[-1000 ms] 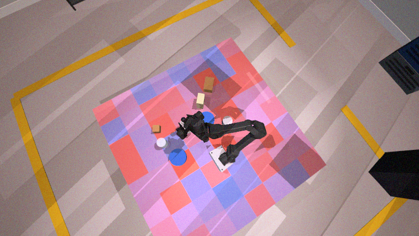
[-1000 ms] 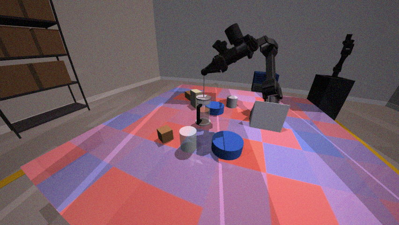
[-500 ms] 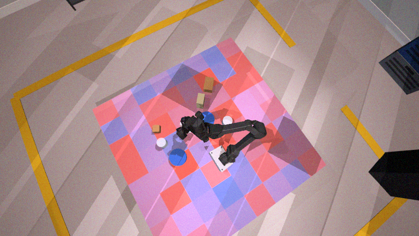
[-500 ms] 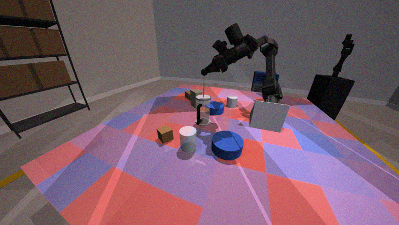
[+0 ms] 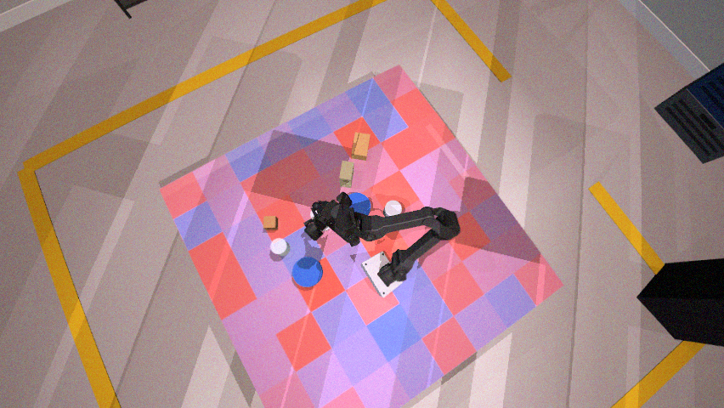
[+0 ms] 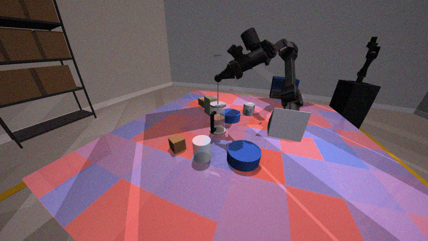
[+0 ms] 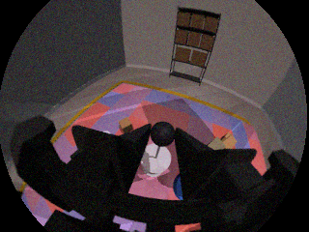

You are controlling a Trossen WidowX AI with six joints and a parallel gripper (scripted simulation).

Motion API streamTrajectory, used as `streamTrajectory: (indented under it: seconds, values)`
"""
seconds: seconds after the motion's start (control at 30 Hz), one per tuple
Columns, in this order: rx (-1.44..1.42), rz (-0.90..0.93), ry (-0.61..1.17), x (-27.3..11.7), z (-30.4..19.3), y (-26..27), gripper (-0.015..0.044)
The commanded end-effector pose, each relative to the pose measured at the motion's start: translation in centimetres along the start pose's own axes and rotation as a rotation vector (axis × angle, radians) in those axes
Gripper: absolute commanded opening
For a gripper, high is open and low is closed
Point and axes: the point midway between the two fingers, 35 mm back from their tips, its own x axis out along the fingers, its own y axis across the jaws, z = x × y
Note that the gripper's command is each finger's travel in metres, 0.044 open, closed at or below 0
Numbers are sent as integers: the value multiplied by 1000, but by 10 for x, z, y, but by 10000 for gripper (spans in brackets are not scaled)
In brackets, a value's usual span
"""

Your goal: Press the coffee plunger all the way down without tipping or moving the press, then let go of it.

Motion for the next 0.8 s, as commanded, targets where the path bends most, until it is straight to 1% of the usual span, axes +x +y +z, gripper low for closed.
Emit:
streamTrajectory:
  seconds: [0.0, 0.77]
  values:
    - [-7, 6, 24, 9, -14, 2, 124]
    - [-7, 6, 24, 31, -45, 3, 124]
